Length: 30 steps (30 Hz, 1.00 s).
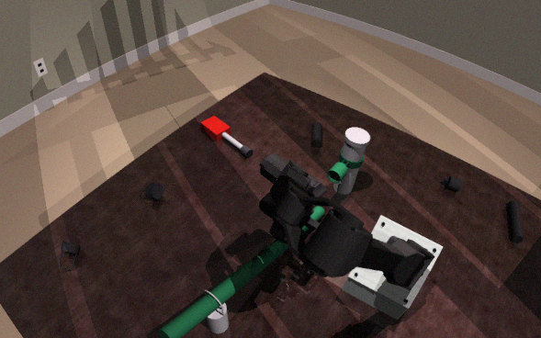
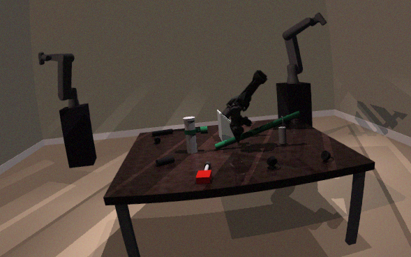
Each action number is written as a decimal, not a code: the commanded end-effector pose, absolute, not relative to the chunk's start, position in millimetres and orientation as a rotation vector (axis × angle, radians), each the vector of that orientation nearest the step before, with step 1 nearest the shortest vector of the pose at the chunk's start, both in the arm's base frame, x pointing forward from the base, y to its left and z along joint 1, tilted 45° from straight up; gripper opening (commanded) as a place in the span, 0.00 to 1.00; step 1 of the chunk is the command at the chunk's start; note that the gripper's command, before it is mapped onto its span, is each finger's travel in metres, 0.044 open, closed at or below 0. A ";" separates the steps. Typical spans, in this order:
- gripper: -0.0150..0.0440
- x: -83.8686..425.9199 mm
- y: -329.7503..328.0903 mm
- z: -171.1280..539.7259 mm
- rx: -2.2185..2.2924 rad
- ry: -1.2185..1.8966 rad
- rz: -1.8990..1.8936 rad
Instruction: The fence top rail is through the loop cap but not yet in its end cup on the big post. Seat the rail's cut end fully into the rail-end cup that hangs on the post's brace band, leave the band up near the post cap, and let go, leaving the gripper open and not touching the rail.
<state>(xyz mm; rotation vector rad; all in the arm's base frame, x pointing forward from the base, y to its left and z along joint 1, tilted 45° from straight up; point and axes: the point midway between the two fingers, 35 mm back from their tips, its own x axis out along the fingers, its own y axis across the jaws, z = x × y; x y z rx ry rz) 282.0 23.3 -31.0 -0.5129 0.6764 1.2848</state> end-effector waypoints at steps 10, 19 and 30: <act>0.73 279.7 31.9 -38.3 -0.497 0.680 1.290; 0.50 279.7 31.9 -38.3 -0.497 0.680 1.290; 0.25 280.5 26.3 -34.2 -0.501 0.683 1.289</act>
